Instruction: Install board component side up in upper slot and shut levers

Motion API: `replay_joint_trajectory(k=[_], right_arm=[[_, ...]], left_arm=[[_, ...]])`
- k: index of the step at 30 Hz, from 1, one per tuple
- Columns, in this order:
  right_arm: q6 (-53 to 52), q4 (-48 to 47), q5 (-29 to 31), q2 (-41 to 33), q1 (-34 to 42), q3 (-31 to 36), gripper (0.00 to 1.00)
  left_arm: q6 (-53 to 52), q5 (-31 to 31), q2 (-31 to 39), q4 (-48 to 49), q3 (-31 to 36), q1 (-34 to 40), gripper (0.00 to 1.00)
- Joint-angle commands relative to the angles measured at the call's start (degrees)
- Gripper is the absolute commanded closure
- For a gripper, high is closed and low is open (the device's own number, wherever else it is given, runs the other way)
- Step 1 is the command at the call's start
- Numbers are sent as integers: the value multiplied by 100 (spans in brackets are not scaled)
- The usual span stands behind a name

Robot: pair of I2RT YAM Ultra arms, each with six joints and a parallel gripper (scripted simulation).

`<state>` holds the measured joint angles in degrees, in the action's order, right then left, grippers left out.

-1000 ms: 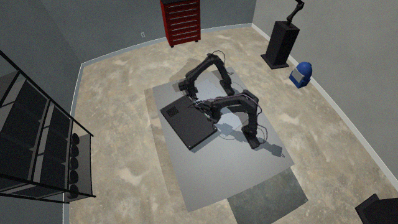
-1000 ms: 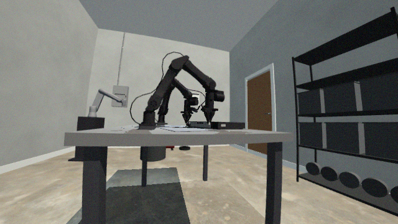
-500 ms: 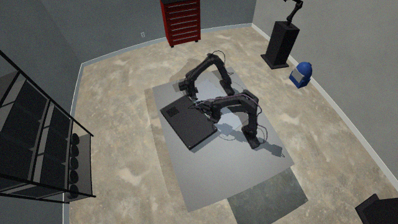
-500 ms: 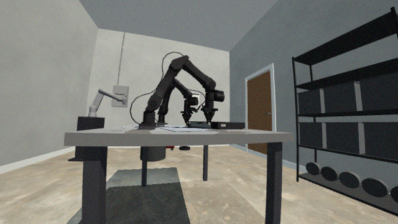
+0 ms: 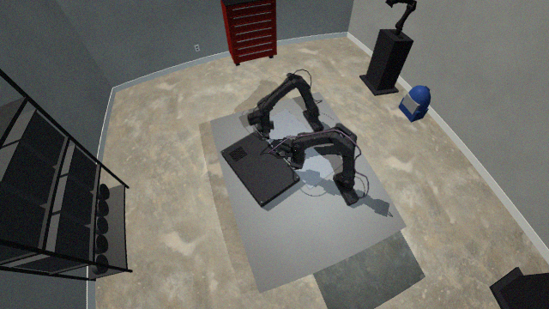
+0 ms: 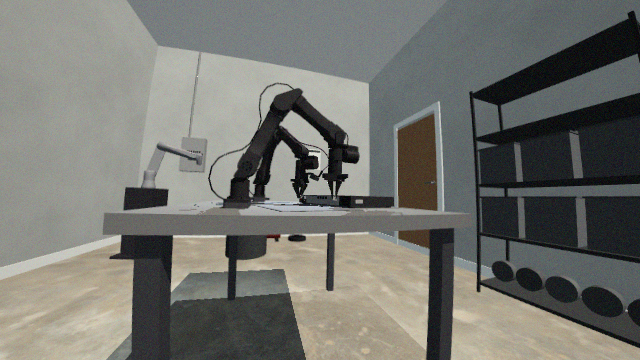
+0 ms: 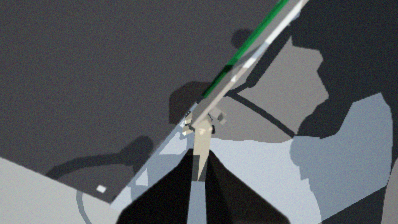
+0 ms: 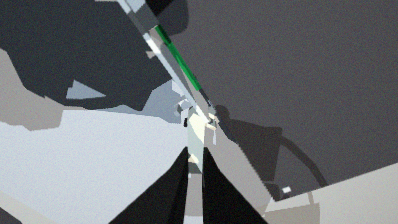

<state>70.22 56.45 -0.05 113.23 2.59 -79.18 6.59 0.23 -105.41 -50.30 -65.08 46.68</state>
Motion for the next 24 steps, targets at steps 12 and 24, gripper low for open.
replay_joint_trajectory(k=[12, 24], right_arm=[[-351, -181, 52, -143, 31, 109, 96], [-1342, -214, 38, -230, 90, 229, 96]], left_arm=[[300, -92, 29, -123, -166, 37, 97], [1318, -28, -38, -121, -206, 130, 97]])
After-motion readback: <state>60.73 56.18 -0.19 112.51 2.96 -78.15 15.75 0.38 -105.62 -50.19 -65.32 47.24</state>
